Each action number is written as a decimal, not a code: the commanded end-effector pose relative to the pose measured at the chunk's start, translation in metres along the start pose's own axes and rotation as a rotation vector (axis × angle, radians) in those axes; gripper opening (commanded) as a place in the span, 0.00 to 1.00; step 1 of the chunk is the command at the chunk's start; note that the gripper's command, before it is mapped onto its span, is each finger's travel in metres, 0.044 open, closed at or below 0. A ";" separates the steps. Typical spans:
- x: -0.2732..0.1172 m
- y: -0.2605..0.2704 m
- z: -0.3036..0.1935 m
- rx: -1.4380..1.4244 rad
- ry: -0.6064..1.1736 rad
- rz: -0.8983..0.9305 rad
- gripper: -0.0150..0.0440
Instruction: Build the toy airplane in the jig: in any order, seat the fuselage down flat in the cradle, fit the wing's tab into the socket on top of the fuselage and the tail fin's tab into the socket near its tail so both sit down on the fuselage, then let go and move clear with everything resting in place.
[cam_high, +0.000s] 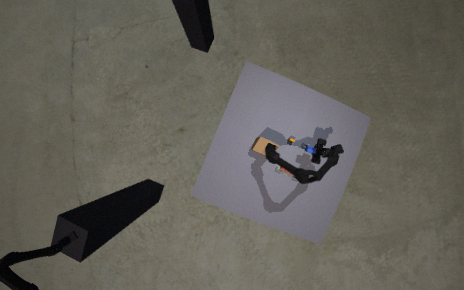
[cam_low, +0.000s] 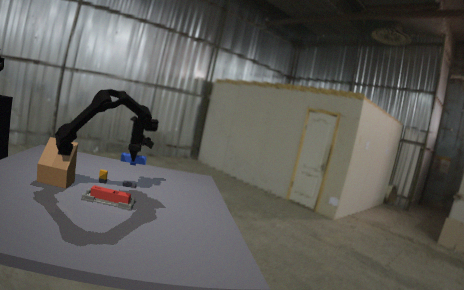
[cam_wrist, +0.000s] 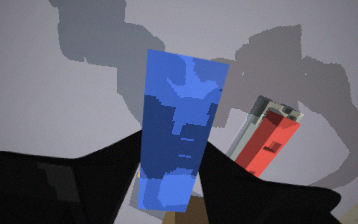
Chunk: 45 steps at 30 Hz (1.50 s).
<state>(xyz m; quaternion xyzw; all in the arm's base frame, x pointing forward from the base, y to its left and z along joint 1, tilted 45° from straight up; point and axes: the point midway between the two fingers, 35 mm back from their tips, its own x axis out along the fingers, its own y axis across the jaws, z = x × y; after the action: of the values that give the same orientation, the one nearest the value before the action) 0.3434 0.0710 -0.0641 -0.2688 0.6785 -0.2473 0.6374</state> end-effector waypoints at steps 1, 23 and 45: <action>0.002 -0.013 0.000 -0.077 0.001 0.000 0.25; 0.012 -0.085 -0.001 -0.507 -0.007 0.009 0.25; 0.026 -0.154 -0.019 -0.932 -0.004 -0.003 0.25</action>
<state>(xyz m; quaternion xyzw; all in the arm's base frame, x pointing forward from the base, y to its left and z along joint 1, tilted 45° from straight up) 0.3348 -0.0519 0.0189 -0.5143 0.7166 0.0654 0.4666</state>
